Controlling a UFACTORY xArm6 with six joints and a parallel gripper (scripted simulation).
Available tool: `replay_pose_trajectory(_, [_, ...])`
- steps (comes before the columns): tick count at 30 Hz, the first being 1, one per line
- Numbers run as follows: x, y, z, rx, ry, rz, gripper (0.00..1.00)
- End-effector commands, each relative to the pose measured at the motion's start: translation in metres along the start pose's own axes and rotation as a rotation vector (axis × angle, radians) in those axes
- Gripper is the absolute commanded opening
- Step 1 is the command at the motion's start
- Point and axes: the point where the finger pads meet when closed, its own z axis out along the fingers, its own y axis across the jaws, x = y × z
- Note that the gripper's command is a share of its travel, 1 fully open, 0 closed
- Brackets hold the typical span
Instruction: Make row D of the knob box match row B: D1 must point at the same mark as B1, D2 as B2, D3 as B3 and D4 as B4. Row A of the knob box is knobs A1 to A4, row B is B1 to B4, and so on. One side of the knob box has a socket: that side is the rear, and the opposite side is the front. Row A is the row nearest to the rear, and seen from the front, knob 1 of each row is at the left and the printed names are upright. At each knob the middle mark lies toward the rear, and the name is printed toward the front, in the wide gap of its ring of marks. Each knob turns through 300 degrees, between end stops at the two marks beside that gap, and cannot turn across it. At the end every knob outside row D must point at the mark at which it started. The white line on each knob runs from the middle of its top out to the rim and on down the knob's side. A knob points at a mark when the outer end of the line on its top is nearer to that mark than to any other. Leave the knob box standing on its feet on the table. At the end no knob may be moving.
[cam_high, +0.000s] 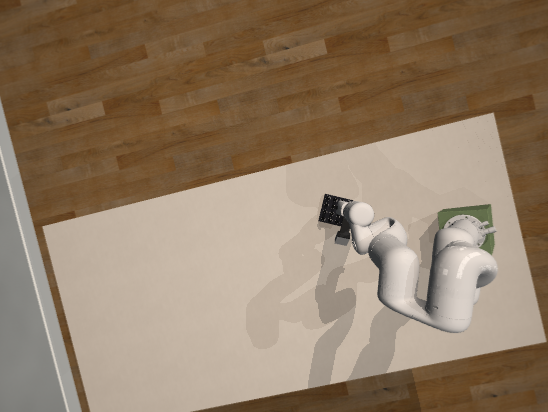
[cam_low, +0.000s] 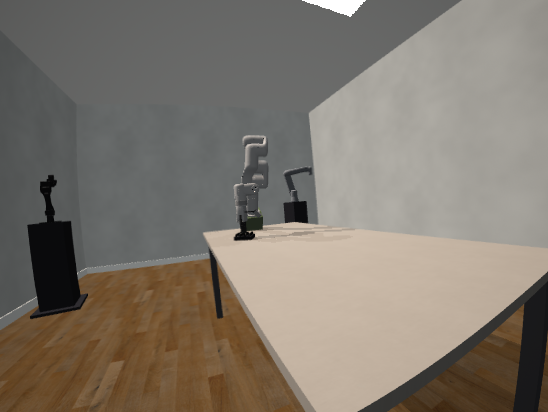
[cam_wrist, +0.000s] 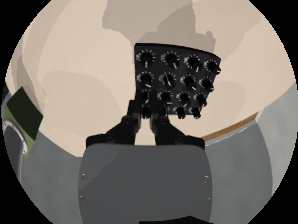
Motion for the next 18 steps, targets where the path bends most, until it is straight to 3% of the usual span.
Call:
replay_pose_trajectory(1, [0.0001, 0.0009, -0.0005, 0.004, -0.003, 0.021, 0.08])
replay_pose_trajectory(18, [0.0001, 0.0009, -0.0005, 0.004, -0.003, 0.034, 0.08])
